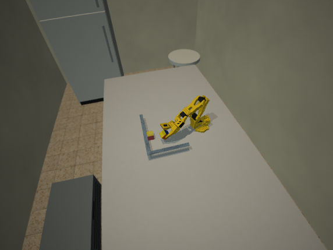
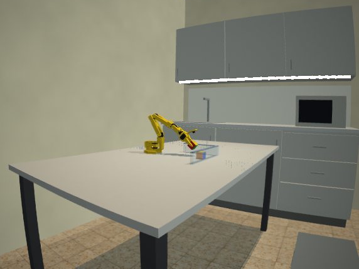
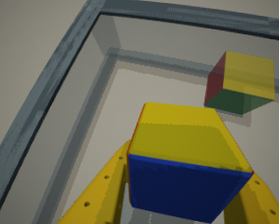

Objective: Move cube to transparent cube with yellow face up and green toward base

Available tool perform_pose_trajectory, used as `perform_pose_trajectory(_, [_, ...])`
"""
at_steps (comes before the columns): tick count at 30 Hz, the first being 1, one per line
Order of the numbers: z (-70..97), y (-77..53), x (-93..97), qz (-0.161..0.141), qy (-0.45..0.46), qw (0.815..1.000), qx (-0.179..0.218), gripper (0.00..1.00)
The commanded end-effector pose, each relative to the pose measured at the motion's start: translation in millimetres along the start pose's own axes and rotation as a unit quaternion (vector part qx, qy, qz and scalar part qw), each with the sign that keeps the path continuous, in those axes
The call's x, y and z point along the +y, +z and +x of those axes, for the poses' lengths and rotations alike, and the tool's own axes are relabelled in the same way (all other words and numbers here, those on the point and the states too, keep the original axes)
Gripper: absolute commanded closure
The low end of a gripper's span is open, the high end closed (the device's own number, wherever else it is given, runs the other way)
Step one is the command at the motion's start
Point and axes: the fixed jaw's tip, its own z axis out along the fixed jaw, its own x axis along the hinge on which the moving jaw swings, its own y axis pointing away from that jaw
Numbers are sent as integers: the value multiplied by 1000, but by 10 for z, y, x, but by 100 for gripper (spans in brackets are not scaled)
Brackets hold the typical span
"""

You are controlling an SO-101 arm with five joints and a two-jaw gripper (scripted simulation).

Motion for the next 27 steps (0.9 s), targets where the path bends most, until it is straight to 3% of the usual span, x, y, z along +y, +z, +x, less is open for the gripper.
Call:
perform_pose_trajectory(1, [-134, -29, 18, -4, 1, 999, -32, 78])
perform_pose_trajectory(11, [-143, 2, 23, -7, 5, 998, -58, 78])
perform_pose_trajectory(27, [-158, 25, 35, -17, 16, 990, -140, 78])
